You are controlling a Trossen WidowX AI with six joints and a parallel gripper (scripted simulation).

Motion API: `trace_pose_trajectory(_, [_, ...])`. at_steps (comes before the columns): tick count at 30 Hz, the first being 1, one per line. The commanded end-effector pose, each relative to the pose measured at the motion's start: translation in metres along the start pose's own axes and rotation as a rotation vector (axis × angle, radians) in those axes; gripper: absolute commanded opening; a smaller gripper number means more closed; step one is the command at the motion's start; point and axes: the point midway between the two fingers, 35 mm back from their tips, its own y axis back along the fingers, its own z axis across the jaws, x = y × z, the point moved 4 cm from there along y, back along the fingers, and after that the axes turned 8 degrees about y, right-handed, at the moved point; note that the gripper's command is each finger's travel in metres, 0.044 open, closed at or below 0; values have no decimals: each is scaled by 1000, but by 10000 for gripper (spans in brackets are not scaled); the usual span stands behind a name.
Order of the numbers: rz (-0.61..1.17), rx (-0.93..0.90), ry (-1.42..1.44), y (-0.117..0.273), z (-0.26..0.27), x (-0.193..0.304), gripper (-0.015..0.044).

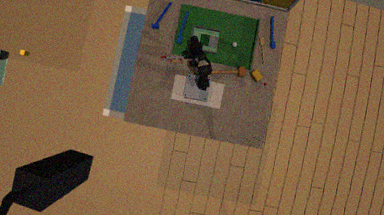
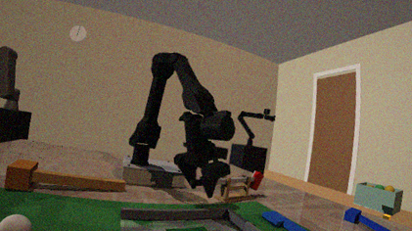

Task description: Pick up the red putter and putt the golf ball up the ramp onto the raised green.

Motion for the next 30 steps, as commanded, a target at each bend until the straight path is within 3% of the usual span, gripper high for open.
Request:
trace_pose_trajectory(1, [0,2,0,1,0,0,282])
trace_pose_trajectory(10, [0,2,0,1,0,0,46])
trace_pose_trajectory(19, [0,2,0,6,-2,-2,0])
trace_pose_trajectory(30, [0,0,0,68,-8,-18,0])
